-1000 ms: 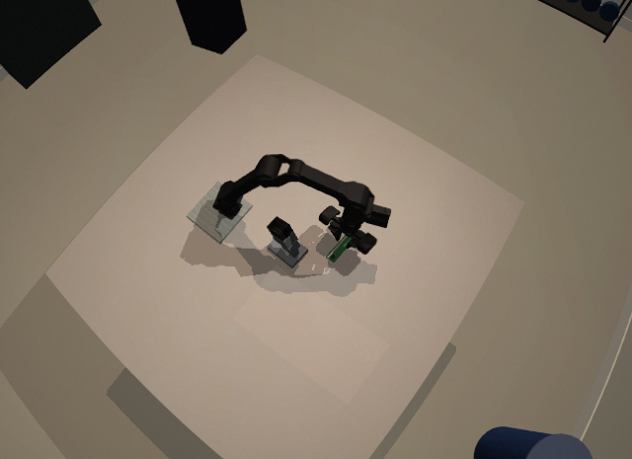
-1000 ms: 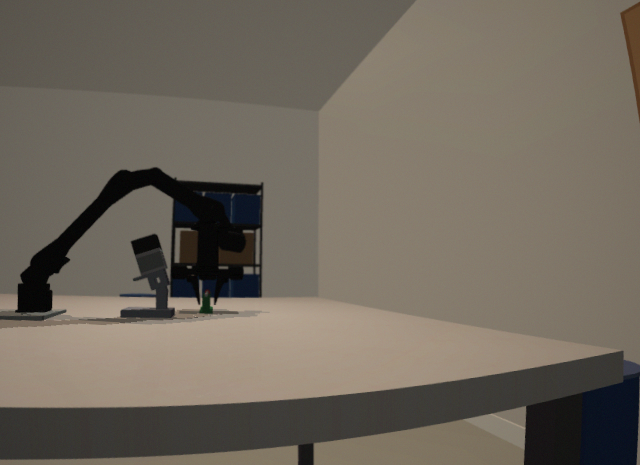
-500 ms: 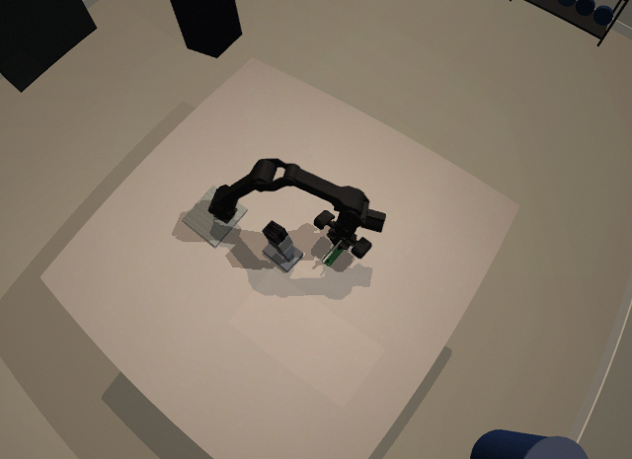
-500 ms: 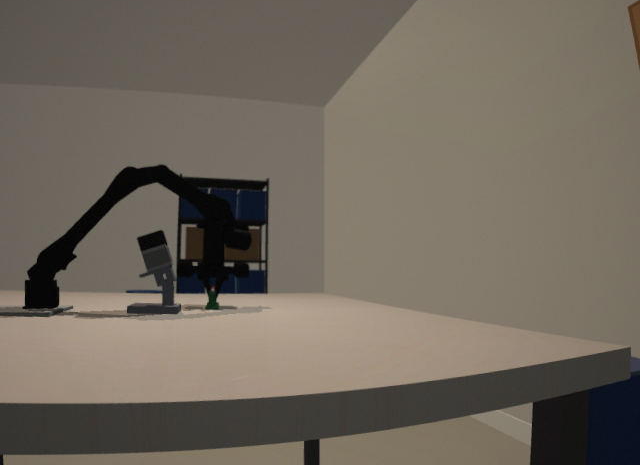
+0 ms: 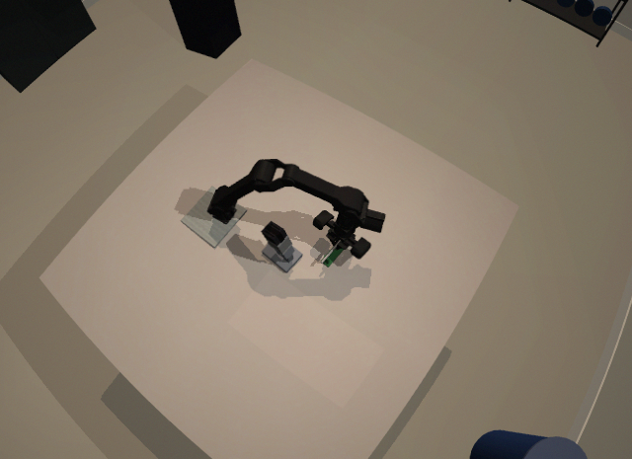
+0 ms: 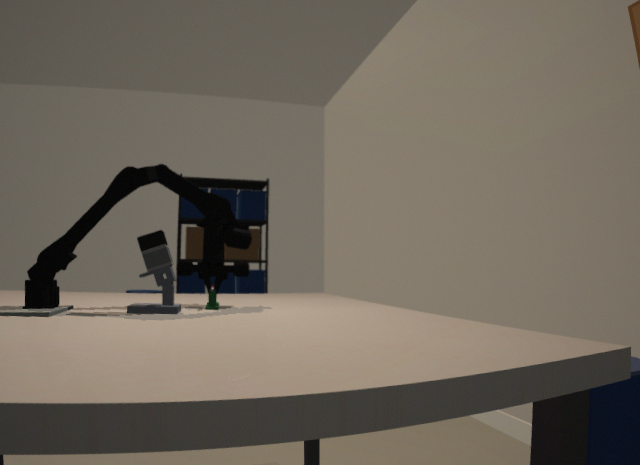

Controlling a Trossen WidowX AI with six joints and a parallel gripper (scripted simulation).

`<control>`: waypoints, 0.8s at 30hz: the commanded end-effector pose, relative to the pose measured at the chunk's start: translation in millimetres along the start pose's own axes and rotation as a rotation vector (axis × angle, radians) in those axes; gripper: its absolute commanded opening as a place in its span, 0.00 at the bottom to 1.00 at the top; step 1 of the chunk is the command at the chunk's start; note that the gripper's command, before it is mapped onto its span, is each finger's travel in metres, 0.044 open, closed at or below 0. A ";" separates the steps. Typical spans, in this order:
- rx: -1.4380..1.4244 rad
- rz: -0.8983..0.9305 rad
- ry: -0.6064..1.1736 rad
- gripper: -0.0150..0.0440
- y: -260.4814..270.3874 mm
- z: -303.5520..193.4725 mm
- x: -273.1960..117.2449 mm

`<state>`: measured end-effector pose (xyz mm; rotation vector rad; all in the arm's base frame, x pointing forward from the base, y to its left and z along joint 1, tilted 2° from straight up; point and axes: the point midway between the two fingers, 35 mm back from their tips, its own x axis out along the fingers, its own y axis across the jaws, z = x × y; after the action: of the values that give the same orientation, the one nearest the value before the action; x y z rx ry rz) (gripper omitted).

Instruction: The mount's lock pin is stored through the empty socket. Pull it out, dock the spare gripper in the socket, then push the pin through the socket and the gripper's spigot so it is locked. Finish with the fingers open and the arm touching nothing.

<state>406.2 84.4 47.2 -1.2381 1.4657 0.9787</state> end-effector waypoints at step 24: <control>0.000 -0.005 0.003 0.25 0.0 -16.4 -60.0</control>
<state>406.6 83.8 100.1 -1.2371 1.4630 0.9755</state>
